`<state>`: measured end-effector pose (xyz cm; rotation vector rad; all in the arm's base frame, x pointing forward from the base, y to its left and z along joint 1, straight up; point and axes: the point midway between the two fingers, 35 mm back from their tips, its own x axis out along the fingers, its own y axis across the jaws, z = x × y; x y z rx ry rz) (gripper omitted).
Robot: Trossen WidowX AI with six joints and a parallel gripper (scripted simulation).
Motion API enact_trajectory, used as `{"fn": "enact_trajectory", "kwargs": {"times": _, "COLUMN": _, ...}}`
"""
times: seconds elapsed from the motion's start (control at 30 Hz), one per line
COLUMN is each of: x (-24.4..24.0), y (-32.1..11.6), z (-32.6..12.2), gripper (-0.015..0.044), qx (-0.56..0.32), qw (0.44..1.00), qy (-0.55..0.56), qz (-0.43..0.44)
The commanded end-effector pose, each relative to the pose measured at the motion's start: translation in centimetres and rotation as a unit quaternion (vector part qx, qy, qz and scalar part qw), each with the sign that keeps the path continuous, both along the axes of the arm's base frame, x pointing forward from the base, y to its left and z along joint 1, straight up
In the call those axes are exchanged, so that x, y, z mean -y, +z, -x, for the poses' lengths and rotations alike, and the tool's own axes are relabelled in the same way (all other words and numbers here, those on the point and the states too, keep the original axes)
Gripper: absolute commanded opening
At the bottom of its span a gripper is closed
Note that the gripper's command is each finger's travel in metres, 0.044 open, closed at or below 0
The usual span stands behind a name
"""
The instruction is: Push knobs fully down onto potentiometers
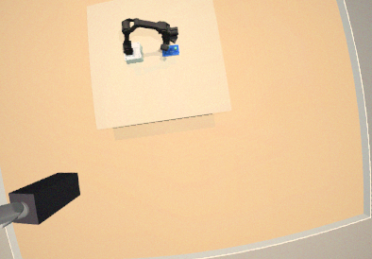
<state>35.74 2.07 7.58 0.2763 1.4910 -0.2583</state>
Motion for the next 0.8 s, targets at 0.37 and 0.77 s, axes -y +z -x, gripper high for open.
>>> {"fn": "enact_trajectory", "kwargs": {"times": 0.37, "x": -0.7, "y": -2.3, "z": 0.6, "gripper": 0.0, "qx": -0.015, "qw": 1.0, "qy": 0.025, "qz": 0.003}}
{"fn": "enact_trajectory", "kwargs": {"times": 0.77, "x": -0.7, "y": -3.7, "z": 0.6, "gripper": 0.0, "qx": -0.015, "qw": 1.0, "qy": 0.025, "qz": 0.003}}
